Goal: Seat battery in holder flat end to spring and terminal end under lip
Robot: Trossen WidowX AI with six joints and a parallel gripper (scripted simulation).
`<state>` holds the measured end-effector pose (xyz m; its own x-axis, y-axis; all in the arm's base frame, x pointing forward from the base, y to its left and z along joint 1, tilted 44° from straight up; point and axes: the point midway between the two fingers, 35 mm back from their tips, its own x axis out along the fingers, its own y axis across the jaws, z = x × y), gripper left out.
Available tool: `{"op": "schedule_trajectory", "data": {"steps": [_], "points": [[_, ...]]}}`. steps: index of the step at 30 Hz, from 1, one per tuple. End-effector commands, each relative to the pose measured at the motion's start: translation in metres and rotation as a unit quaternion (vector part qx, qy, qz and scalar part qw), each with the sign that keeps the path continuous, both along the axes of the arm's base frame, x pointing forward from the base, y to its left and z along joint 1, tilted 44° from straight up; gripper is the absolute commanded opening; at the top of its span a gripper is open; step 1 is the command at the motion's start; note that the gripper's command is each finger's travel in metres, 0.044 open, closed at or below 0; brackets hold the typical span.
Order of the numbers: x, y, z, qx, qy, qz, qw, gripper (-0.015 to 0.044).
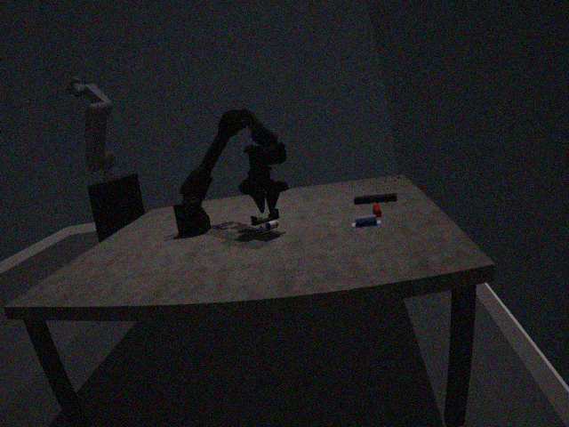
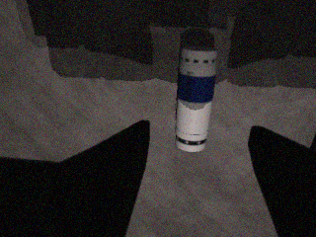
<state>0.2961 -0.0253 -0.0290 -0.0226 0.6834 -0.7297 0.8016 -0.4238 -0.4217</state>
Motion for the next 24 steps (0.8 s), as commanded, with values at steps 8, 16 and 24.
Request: {"op": "schedule_trajectory", "data": {"steps": [8, 16, 24], "points": [[0.0, 0.013, -0.015, 0.003, 0.004, -0.002, 1.0, 0.023], [-0.001, 0.022, -0.024, 0.003, 0.004, -0.002, 1.0, 0.023], [-0.002, 0.031, -0.033, 0.004, 0.004, -0.002, 1.0, 0.023]]}}
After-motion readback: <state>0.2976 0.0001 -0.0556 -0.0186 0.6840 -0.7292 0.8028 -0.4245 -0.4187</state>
